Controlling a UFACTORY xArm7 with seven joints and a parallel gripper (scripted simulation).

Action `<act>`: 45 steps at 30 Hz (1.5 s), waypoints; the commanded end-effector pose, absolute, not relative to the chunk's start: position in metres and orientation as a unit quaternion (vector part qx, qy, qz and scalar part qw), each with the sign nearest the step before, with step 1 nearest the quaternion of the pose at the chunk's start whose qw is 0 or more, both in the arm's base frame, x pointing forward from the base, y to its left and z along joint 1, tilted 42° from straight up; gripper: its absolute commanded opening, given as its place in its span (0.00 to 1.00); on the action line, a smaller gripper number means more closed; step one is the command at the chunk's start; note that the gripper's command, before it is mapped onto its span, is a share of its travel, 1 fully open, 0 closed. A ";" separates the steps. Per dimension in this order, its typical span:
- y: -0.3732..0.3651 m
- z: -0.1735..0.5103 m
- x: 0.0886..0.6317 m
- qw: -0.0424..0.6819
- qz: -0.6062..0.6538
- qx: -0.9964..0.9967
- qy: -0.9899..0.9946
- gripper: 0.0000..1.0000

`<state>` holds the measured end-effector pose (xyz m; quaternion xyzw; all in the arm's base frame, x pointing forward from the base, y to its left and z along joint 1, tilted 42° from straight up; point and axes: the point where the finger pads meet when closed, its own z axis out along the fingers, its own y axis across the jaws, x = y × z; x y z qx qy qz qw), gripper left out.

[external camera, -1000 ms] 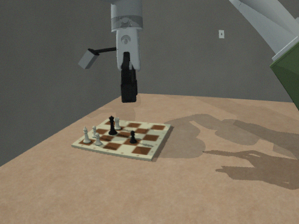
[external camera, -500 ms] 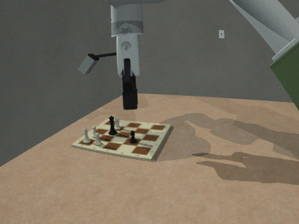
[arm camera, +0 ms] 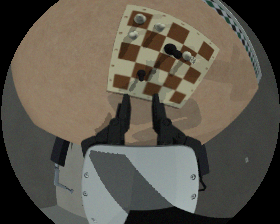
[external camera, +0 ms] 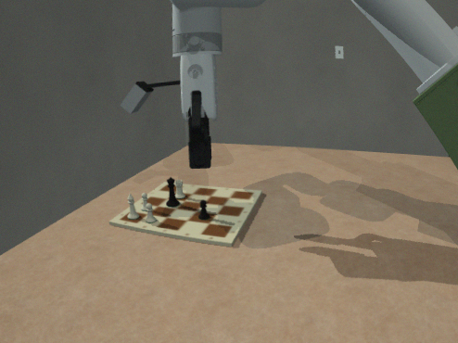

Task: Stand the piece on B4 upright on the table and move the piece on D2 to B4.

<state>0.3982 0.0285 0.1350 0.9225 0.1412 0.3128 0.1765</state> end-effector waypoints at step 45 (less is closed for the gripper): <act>0.022 0.112 0.417 0.177 0.314 0.922 0.142 0.34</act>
